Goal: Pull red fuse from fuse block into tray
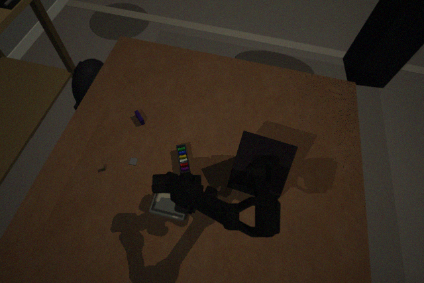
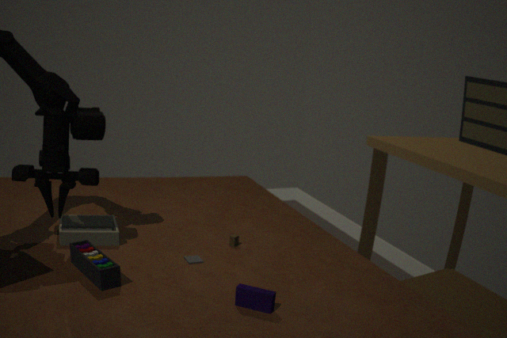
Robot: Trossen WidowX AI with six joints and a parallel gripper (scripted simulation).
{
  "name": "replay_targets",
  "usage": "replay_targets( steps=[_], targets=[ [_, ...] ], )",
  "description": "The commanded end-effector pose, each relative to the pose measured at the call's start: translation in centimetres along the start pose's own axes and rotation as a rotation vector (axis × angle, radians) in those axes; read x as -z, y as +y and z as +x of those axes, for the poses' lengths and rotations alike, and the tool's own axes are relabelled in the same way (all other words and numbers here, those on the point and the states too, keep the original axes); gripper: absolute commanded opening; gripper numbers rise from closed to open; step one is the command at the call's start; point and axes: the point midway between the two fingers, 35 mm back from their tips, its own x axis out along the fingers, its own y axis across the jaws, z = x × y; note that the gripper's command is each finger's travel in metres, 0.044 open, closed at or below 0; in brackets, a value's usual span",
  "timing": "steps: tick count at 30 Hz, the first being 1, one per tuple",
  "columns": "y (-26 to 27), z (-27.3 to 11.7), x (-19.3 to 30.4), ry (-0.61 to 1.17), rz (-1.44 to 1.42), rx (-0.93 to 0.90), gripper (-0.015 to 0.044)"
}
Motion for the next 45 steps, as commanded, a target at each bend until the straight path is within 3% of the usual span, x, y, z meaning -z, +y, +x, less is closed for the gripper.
replay_targets(
  steps=[1,5,8,45],
  targets=[
    [-4.4,0.0,5.2,-0.055,0.554,-0.027,0.0065],
    [-6.7,-0.2,9.3,-0.114,0.906,-0.048,0.0065],
    [-7.3,-0.2,10.8,-0.135,1.013,-0.056,0.0065],
    [-7.4,2.1,10.7,-0.136,1.014,-0.056,0.0065]
  ],
)
